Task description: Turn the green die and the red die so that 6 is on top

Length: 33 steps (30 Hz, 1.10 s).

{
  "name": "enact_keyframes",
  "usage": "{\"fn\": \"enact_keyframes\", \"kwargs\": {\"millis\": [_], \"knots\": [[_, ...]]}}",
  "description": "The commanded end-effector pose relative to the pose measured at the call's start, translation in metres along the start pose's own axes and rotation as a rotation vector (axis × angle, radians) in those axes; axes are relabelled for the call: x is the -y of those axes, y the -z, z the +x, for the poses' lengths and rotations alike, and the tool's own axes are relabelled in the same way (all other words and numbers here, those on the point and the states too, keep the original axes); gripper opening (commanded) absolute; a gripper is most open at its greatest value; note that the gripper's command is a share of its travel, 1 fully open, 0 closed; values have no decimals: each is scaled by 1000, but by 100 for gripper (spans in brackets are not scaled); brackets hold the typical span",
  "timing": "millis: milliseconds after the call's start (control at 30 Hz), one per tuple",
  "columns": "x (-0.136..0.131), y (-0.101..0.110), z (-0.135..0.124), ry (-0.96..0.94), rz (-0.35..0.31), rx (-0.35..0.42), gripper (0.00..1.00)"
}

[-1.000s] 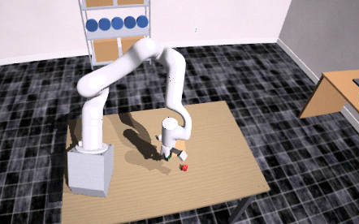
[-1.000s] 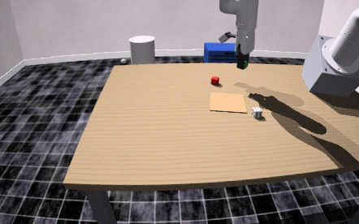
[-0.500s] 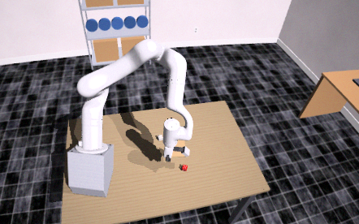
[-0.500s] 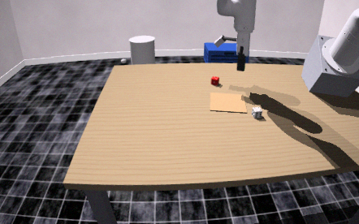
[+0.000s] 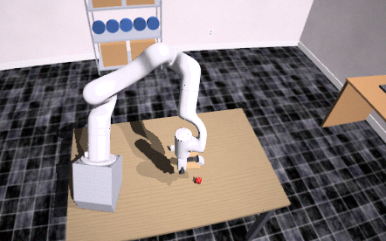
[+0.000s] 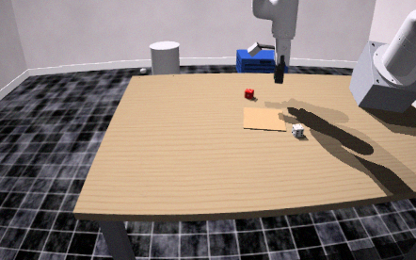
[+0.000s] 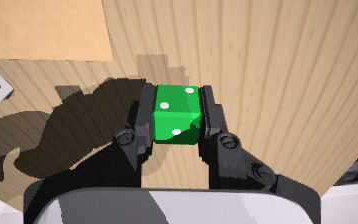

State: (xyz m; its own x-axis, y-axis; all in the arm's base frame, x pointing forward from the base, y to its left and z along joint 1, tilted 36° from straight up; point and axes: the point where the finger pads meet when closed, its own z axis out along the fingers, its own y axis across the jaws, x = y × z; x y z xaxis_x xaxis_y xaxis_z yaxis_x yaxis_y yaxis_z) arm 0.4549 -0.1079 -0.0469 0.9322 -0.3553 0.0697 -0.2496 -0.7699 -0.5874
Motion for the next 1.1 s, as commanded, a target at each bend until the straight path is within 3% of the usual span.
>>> {"fn": "enact_keyframes", "kwargs": {"millis": [0, 100, 167, 267, 667, 733, 800, 1067], "knots": [[0, 1, 1, 4, 2, -81, 27], [0, 1, 0, 4, 2, -169, 27], [0, 1, 0, 4, 2, -169, 27], [0, 0, -1, 4, 2, -272, 27], [0, -1, -4, 4, 4, -508, 27], [0, -1, -4, 4, 4, -508, 27], [0, -2, -4, 4, 4, -593, 27], [0, -2, -5, 4, 2, -768, 27]]}}
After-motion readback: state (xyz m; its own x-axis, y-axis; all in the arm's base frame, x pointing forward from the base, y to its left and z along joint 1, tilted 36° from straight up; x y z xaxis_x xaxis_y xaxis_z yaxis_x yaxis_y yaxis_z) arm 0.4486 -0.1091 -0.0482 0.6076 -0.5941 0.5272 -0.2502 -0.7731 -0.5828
